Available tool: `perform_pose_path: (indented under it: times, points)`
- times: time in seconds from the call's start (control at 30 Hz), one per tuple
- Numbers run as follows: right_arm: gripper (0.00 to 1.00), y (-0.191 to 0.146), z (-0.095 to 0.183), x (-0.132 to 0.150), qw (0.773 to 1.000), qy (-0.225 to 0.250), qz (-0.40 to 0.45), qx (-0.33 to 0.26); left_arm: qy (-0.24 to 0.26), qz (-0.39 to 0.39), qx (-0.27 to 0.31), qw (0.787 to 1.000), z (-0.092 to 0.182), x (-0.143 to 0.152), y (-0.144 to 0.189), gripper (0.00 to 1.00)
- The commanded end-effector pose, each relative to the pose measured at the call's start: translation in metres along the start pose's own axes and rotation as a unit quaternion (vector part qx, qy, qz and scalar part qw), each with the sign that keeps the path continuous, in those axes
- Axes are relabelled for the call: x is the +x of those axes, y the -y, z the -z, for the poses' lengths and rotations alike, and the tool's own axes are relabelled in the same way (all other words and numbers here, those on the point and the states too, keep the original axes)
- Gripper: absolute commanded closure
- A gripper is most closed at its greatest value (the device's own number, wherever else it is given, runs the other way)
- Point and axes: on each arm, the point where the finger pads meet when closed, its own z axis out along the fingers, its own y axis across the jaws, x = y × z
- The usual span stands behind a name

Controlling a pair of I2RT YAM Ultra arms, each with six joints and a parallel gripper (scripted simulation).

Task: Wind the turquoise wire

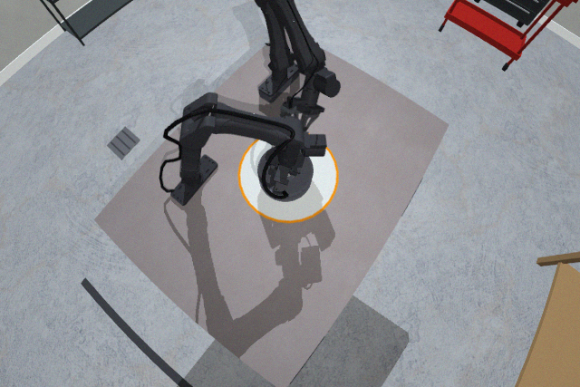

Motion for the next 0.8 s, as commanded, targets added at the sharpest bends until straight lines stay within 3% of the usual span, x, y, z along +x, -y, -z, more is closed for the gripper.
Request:
perform_pose_path:
  times: [0.0,0.2,0.37,0.43,0.6,0.77]
  points:
    - [0.48,-0.013,0.013,0.007,0.999,-0.014,-0.007,-0.034,-0.007,0.023,-0.017,1.0,0.014,-0.008,-0.013,0.75]
    - [0.48,-0.013,0.013,0.007,0.999,-0.014,-0.007,-0.034,-0.048,0.118,-0.03,0.991,0.041,0.0,-0.019,0.75]
    - [0.48,-0.013,0.013,0.007,0.999,-0.014,-0.007,-0.034,-0.096,0.229,-0.045,0.968,0.068,0.012,-0.021,0.75]
    - [0.48,-0.013,0.013,0.007,0.999,-0.014,-0.007,-0.034,-0.096,0.229,-0.045,0.968,0.068,0.012,-0.021,0.75]
    - [0.48,-0.013,0.013,0.007,0.999,-0.014,-0.007,-0.034,-0.152,0.356,-0.061,0.92,0.093,0.023,-0.019,0.75]
    - [0.48,-0.013,0.013,0.007,0.999,-0.014,-0.007,-0.034,-0.206,0.48,-0.078,0.849,0.122,0.034,-0.023,0.75]
